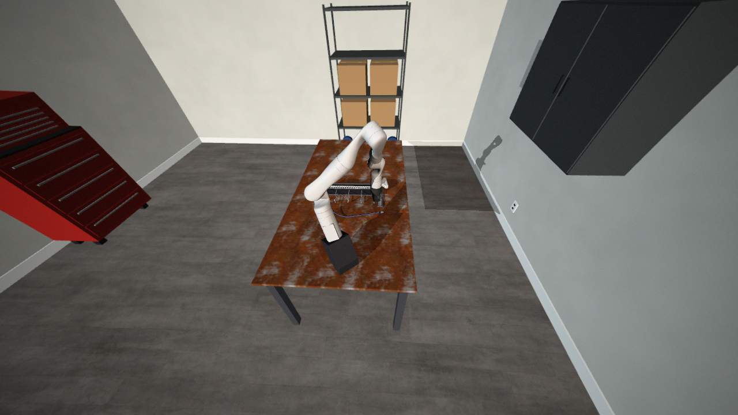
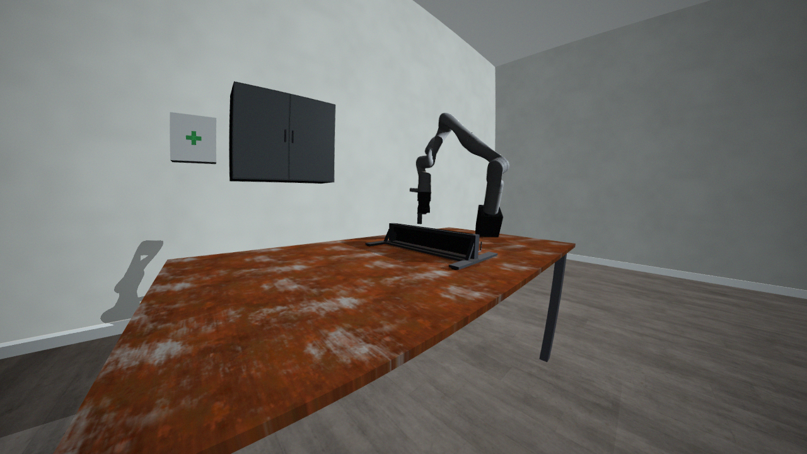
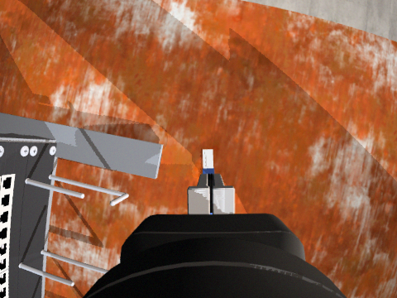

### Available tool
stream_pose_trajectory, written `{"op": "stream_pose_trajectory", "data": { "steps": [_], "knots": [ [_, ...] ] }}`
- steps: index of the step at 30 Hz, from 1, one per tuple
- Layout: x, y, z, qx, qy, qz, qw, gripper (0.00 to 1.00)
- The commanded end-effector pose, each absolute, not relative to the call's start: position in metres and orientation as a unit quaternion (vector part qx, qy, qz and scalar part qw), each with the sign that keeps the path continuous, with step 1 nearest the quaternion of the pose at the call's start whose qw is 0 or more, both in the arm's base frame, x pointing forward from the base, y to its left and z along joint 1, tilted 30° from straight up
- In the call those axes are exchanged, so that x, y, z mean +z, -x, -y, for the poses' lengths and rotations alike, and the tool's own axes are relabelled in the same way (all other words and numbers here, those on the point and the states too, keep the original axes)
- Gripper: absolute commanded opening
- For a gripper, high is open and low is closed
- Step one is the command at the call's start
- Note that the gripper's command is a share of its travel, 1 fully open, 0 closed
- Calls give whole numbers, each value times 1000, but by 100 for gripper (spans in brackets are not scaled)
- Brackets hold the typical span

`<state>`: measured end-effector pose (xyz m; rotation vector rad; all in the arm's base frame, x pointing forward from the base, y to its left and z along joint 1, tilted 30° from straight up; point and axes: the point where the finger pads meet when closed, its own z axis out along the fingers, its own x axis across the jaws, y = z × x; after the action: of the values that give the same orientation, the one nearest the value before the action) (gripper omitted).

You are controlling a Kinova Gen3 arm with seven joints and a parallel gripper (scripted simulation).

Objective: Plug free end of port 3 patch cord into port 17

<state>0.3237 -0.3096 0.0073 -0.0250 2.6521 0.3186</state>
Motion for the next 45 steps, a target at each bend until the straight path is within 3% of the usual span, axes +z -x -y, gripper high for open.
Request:
{"op": "stream_pose_trajectory", "data": {
  "steps": [1, 45],
  "knots": [
    [7, -327, 309, 115, 17, -966, 231, 0],
    [5, -327, 313, 115, 18, -966, 231, 0]
  ]
}}
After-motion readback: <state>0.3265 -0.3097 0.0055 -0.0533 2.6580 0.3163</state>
